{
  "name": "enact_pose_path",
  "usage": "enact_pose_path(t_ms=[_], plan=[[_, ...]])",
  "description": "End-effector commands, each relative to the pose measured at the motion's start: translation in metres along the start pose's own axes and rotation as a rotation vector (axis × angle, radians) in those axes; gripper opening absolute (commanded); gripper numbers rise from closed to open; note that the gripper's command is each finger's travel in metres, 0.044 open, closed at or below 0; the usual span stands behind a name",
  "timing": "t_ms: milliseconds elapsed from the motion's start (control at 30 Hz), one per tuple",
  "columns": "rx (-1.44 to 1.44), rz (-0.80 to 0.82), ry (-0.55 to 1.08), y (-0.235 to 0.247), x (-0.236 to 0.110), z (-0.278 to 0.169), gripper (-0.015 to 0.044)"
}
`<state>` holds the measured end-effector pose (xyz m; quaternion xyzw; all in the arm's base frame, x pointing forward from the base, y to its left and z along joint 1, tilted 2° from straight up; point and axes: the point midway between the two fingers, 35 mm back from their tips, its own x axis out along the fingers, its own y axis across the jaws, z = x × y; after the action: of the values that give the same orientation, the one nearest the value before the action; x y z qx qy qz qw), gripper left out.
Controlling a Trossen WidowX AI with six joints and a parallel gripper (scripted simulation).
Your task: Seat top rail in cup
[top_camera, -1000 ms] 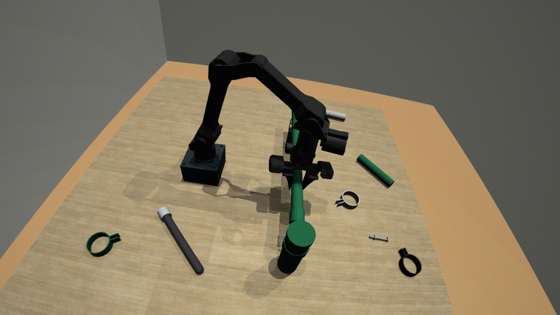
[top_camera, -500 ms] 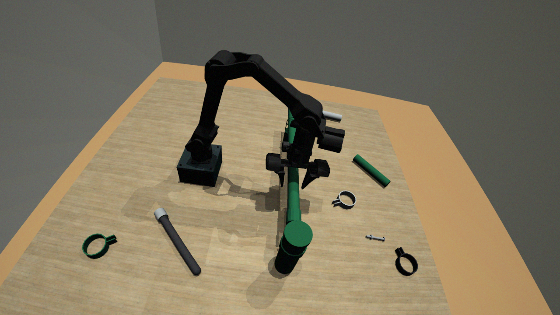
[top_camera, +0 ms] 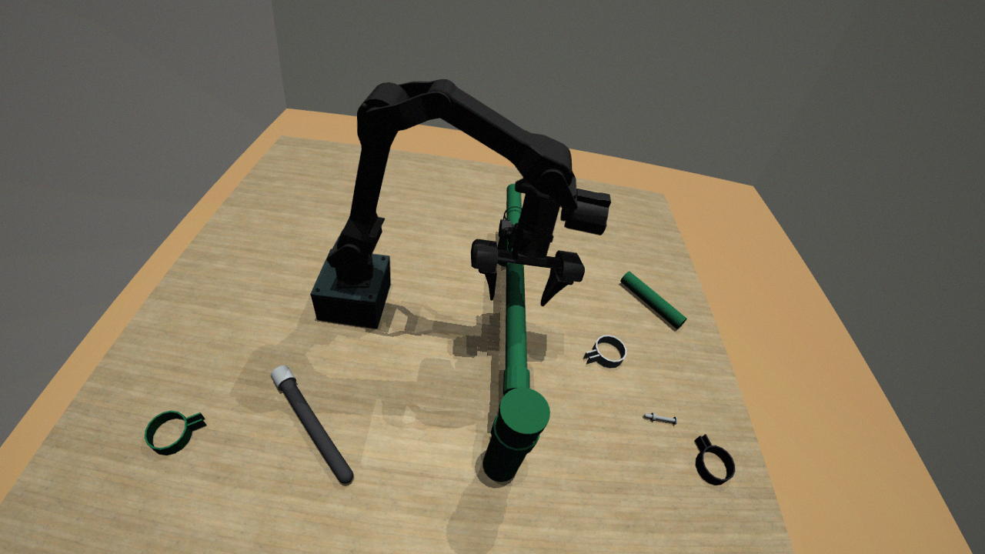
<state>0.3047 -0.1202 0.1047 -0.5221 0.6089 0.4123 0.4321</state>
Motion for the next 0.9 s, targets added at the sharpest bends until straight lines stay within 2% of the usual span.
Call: enact_pose_path(t_ms=[0,100,867], plan=[[0.001,-0.012,0.001,0.000,-0.026,0.000,0.0440],[0.001,-0.012,0.001,0.003,-0.046,0.001,0.0440],[0.001,-0.012,0.001,0.003,-0.046,0.001,0.0440]])
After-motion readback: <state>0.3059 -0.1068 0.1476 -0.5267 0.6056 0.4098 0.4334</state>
